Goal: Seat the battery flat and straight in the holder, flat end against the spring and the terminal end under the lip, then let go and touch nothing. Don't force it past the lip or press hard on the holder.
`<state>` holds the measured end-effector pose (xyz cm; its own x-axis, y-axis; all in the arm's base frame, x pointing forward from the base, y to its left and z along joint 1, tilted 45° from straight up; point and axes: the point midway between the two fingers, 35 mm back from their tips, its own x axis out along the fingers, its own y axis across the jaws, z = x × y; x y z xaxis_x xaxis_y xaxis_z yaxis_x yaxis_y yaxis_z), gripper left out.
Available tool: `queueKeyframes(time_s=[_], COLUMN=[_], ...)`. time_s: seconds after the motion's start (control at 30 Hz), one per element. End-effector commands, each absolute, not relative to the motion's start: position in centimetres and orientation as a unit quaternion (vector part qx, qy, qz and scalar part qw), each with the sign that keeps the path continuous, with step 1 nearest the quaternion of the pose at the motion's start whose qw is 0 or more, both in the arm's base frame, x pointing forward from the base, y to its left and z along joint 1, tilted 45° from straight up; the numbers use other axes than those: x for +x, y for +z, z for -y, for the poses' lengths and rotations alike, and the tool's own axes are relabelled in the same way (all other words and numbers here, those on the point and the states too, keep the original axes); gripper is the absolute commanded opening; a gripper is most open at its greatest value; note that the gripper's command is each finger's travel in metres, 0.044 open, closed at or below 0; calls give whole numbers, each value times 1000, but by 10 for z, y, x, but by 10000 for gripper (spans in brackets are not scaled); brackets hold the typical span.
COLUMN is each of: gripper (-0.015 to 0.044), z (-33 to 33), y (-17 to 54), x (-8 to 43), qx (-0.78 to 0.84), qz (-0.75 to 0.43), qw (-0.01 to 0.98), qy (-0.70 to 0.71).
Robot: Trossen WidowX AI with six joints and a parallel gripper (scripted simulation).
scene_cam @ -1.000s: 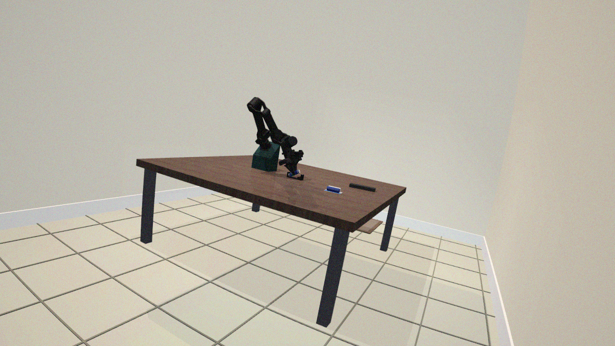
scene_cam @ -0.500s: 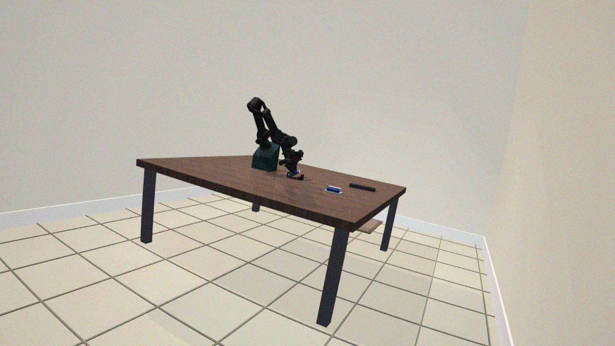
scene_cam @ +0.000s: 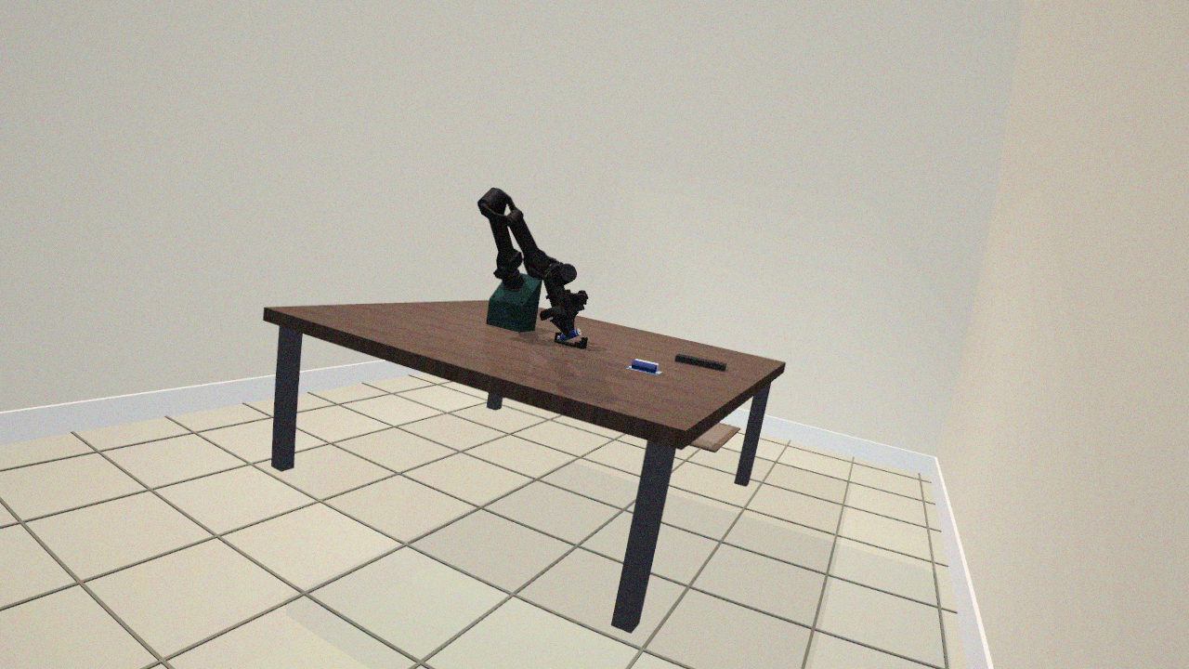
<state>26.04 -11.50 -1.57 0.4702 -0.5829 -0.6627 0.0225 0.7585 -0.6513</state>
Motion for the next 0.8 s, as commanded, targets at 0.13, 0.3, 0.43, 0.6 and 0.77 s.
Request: queueKeyframes(time_s=[0.13, 0.3, 0.43, 0.6, 0.77], gripper=[77, 77, 77, 77, 77], z=[114, 113, 113, 113, 113], y=[-21, -22, -23, -25, -26], x=[260, 262, 263, 265, 266], qx=[-285, -288, -282, -276, -270], qz=[-498, -501, -509, -519, -530], qw=[797, 795, 792, 787, 781], qy=[-187, -183, -186, -187, -190])
